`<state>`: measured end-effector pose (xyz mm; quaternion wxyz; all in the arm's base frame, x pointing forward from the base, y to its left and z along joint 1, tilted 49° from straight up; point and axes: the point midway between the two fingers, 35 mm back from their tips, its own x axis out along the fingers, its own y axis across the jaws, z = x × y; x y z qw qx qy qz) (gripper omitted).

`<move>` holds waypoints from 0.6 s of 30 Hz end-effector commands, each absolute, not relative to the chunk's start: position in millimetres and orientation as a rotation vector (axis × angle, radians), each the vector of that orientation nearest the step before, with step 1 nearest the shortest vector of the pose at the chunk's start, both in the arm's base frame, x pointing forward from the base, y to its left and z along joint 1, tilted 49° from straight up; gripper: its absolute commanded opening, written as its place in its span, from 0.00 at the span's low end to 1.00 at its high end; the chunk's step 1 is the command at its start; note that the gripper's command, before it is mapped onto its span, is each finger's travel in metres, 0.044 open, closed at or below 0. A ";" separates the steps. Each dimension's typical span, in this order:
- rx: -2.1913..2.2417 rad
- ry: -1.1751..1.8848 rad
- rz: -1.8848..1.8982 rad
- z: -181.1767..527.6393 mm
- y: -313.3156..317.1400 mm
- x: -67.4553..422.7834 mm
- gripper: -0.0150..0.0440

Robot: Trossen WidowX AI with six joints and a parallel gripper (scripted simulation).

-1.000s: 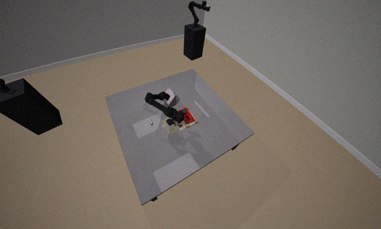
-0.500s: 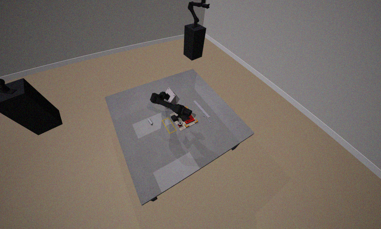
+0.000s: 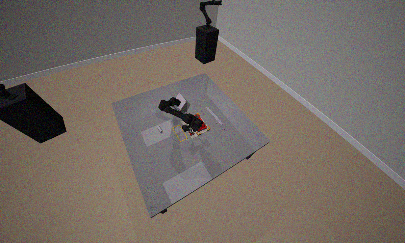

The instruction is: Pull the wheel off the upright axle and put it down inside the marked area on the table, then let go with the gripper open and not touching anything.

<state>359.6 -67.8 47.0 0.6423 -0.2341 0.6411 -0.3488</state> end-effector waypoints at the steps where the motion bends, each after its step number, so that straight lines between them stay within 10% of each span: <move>1: -0.541 1.467 -0.798 33.4 -84.9 355.9 0.76; 8: -0.543 1.467 -0.800 24.9 -94.9 354.4 0.76; 18: -0.533 1.466 -0.804 27.4 -93.2 355.0 0.52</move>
